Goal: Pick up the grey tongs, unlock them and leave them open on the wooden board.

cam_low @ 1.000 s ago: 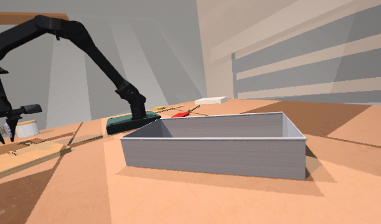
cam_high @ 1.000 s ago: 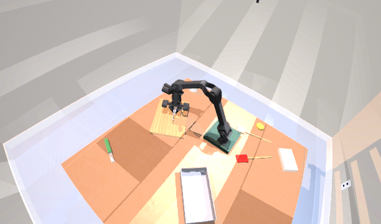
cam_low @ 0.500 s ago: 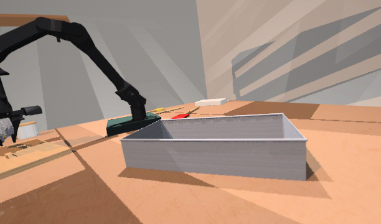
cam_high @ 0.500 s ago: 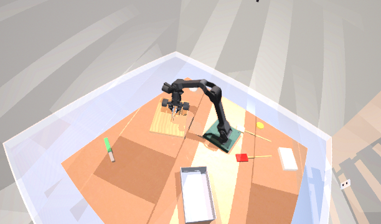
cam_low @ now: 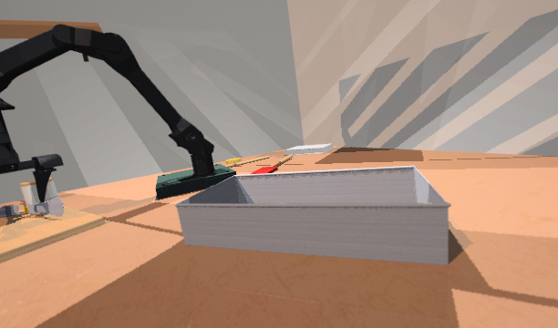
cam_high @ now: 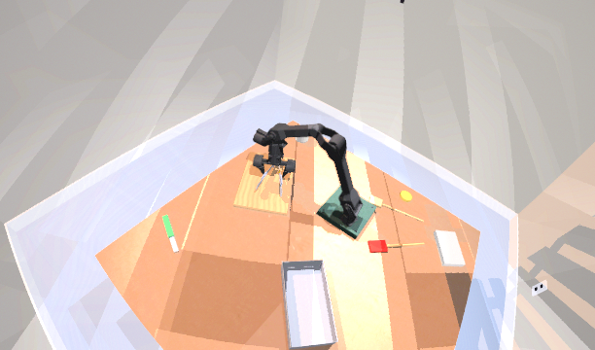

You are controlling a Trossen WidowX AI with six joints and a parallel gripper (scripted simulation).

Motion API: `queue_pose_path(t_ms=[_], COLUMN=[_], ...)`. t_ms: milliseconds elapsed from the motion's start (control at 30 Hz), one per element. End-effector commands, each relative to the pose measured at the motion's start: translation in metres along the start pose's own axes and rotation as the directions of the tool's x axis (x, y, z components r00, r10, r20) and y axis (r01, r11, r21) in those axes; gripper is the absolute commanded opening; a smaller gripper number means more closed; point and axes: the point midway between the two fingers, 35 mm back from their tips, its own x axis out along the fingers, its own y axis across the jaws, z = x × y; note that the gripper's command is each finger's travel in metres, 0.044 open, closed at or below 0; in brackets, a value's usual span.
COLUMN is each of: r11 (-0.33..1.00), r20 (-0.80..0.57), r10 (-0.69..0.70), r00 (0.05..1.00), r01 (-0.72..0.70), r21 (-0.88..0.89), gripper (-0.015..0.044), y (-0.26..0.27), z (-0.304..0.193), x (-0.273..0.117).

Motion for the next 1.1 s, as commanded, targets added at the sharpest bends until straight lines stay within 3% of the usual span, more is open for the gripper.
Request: queue_pose_path(t_ms=[0, 367, 600, 833, 1067], r11=[1.000, 1.000, 1.000, 1.000, 1.000], r20=[0.001, 0.001, 0.001, 0.009, 0.009], r10=[0.004, -0.002, -0.002, 0.008, 0.008], r00=[1.000, 1.000, 1.000, 1.000, 1.000], r01=[-0.004, 0.002, 0.002, -0.008, -0.008], r21=[-0.004, -0.001, -0.001, 0.002, 0.002], gripper=[0.0440, 0.0440, 0.0440, 0.0440, 0.0440], y=[-0.013, -0.145, -0.147, -0.145, -0.145], z=[0.004, 0.001, 0.001, -0.001, -0.001], x=[-0.015, -0.109, -0.112, -0.154, -0.156])
